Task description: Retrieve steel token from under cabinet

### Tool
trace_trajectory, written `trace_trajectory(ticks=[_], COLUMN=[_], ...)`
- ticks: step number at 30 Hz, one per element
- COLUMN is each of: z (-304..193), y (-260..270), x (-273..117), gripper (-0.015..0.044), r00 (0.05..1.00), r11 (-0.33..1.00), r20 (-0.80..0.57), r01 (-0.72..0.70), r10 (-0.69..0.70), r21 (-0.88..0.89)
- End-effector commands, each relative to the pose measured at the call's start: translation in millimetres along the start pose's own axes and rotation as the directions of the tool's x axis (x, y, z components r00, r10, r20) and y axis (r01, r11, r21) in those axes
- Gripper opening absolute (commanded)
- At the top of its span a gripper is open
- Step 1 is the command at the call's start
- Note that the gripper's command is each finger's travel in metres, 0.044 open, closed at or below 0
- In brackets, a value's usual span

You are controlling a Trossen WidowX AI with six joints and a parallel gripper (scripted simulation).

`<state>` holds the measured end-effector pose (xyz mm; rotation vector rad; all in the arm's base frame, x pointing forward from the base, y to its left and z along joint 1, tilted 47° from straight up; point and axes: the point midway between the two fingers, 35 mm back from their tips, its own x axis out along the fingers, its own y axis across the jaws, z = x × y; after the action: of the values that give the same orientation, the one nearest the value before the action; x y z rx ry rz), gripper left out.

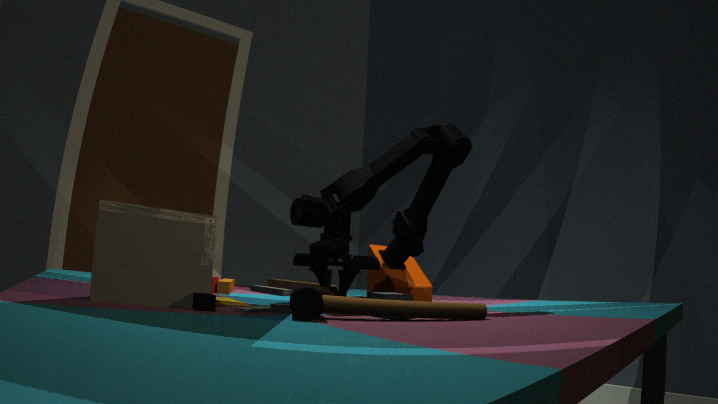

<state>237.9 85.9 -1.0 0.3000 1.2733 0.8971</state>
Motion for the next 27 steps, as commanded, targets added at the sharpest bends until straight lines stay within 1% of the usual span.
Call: trace_trajectory(ticks=[1, 15, 22, 23, 27], z=[2.1, 1.6, -0.5, -0.5, -0.5], y=[4.0, 7.5, 4.7, 4.7, 4.6], x=[-0.5, -0.5, 0.0, 0.0, 0.0], gripper=[0.0, 0.0, 0.0184, 0.02, 0.02], r00=[1.0, 1.0, 1.0, 1.0, 1.0], r11=[1.0, 1.0, 1.0, 1.0, 1.0], r20=[0.009, 0.009, 0.0, 0.0, -0.001], r01=[-0.007, -0.007, 0.001, 0.001, 0.002], r10=[0.007, 0.007, -0.001, -0.001, -0.002], r21=[-0.024, -0.023, 0.0, 0.0, 0.0])
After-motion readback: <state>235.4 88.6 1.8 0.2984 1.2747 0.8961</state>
